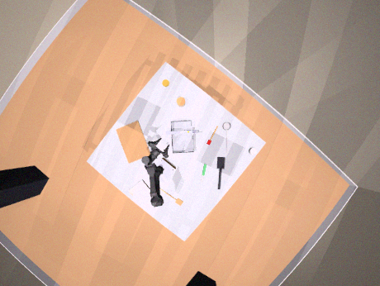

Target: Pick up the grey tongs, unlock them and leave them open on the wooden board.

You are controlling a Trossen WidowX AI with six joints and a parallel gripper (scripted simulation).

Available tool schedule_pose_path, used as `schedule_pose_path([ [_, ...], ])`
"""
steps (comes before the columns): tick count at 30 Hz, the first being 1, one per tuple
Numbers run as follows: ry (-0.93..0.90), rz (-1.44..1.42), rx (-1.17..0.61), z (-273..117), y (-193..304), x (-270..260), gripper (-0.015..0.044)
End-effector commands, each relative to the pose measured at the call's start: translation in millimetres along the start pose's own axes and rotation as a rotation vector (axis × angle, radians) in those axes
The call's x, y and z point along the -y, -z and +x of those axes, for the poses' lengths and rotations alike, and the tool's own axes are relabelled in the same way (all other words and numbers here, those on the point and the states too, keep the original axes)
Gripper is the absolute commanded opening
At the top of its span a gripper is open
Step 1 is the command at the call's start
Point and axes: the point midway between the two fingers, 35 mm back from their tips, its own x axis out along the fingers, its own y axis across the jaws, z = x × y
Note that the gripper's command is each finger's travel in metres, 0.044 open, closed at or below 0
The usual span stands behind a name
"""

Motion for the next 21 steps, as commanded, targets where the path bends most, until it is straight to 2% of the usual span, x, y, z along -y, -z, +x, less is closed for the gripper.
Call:
schedule_pose_path([
  [1,-0.001,0.012,0.004,1,0,0,0.0374],
  [5,-0.022,0.178,0.055,14,-3,5,0.0269],
  [6,-0.038,0.248,0.076,20,-5,7,0.0260],
  [13,-0.237,0.839,0.214,66,-22,4,0.0260],
  [21,-0.647,1.593,0.212,119,-44,-26,0.0260],
])
